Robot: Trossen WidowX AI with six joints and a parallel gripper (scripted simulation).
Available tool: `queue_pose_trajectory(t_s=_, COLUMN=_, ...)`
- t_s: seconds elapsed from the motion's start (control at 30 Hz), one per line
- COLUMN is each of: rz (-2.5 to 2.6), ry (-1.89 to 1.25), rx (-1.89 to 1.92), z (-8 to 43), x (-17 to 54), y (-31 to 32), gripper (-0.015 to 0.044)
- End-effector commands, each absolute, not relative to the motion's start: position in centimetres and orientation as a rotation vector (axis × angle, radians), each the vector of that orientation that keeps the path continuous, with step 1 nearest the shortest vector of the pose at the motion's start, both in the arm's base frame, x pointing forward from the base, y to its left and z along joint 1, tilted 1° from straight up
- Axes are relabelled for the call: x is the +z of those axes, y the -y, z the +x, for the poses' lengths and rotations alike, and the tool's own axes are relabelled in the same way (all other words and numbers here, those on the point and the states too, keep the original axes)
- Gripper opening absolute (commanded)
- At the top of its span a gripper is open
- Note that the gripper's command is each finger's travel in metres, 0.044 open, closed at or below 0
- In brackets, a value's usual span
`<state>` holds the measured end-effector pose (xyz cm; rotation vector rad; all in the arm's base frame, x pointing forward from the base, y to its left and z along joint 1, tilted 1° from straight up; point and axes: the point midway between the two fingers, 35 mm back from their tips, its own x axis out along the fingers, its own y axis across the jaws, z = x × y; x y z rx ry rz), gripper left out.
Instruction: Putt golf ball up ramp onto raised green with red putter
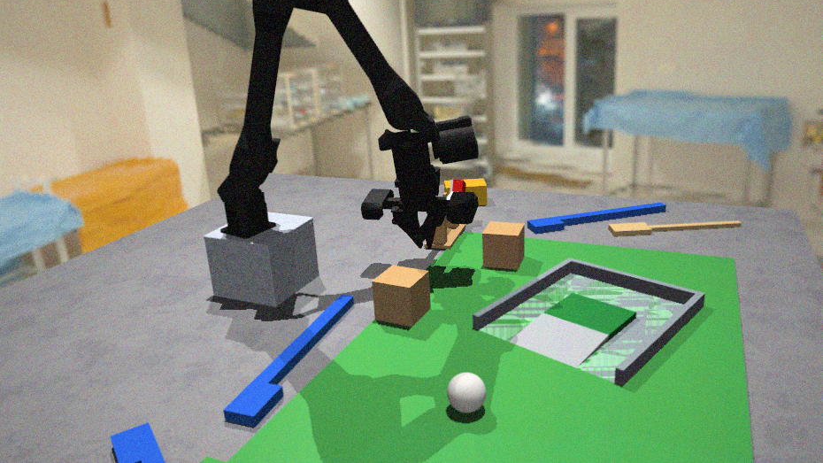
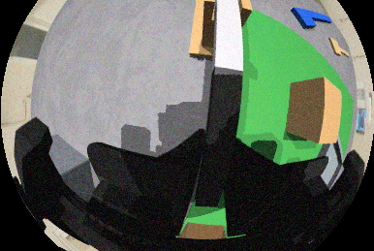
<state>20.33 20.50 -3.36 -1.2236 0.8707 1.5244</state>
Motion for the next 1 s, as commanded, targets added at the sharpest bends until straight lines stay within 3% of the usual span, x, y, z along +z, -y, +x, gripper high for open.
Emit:
queue_pose_trajectory(t_s=0.0, rz=-1.224, ry=-0.869, rx=1.524, z=20.4, x=-3.3, y=-20.5, gripper=0.0000)
queue_pose_trajectory(t_s=0.57, rz=-1.223, ry=-0.870, rx=1.524, z=20.1, x=6.6, y=-20.6, gripper=0.0000)
queue_pose_trajectory(t_s=0.97, rz=-1.102, ry=-1.046, rx=1.338, z=23.2, x=6.5, y=-17.4, gripper=0.0000)
